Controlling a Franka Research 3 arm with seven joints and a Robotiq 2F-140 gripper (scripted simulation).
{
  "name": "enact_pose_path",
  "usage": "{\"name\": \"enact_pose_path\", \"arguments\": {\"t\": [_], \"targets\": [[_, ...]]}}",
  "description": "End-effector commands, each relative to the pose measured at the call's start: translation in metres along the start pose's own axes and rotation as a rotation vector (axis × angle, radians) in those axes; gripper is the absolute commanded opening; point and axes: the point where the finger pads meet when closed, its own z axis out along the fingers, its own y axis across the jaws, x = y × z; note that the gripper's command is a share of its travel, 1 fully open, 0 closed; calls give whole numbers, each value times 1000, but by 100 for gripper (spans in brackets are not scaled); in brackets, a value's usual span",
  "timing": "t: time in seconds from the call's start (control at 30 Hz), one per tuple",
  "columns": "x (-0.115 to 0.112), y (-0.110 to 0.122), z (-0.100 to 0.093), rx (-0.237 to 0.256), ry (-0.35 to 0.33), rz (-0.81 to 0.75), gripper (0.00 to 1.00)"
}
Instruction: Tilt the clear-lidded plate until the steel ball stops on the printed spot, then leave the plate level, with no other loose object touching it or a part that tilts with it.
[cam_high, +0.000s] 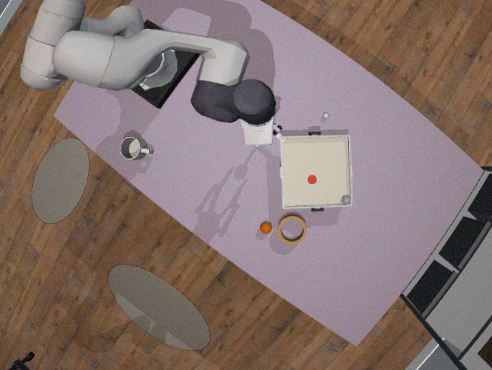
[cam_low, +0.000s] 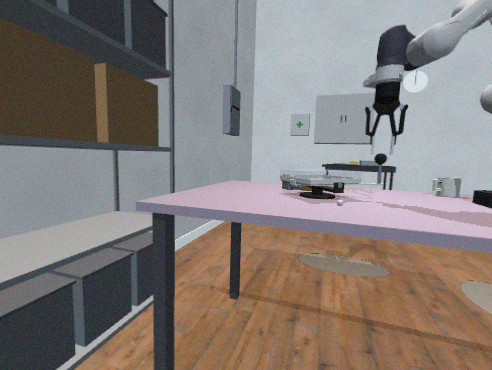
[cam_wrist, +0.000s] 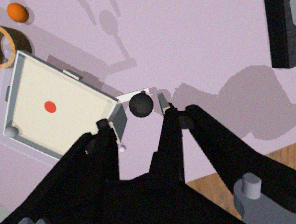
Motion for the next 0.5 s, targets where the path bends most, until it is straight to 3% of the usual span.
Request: {"name": "enact_pose_path", "arguments": {"t": [0.0, 0.47], "targets": [[-2, -1, 4, 4, -4, -6, 36], [-2, -1, 11, 4, -4, -6, 36]]}}
